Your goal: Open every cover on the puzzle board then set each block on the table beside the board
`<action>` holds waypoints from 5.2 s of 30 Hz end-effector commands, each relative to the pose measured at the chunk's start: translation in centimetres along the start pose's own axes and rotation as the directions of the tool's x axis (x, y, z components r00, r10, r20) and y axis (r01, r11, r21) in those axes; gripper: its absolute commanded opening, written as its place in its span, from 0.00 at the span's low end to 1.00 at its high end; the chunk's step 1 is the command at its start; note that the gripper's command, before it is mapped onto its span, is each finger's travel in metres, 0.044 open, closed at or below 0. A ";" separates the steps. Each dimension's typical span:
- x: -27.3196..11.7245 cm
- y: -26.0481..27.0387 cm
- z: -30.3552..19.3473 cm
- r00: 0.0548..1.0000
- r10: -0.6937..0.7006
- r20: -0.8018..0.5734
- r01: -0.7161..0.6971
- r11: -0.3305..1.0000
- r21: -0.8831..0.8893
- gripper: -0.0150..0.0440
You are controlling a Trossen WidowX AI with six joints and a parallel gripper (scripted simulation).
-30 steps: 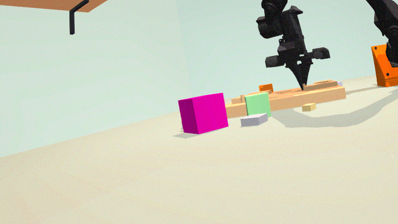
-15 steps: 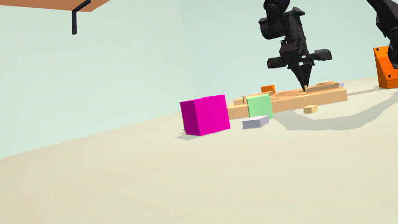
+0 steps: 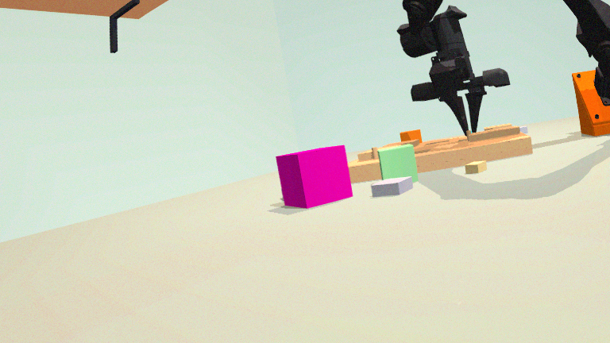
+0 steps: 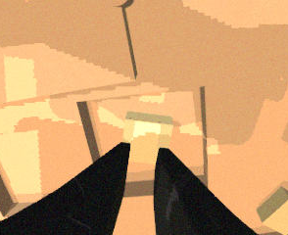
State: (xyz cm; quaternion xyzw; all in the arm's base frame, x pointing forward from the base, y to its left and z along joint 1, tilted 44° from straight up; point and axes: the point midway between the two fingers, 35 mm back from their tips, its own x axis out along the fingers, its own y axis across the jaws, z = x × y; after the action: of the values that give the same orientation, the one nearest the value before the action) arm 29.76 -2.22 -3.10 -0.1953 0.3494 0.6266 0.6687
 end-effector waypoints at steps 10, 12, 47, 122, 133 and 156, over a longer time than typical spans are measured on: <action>-5.4 0.0 0.1 1.000 -0.015 -0.011 0.015 1.000 -0.023 0.50; -5.3 0.0 0.1 1.000 -0.015 -0.011 0.015 1.000 -0.023 0.50; -1.9 -0.1 0.2 1.000 -0.015 -0.009 0.015 1.000 -0.024 0.50; 1.2 -0.2 0.2 1.000 -0.017 -0.013 0.016 0.999 -0.030 0.40; 0.5 -0.2 0.2 1.000 -0.017 -0.013 0.016 0.999 -0.029 0.39; -2.5 -0.1 0.1 1.000 -0.015 -0.011 0.015 1.000 -0.025 0.39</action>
State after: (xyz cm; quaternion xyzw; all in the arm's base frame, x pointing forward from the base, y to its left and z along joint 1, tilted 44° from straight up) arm 29.80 -3.41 -1.75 -0.2043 0.3449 0.6269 0.6680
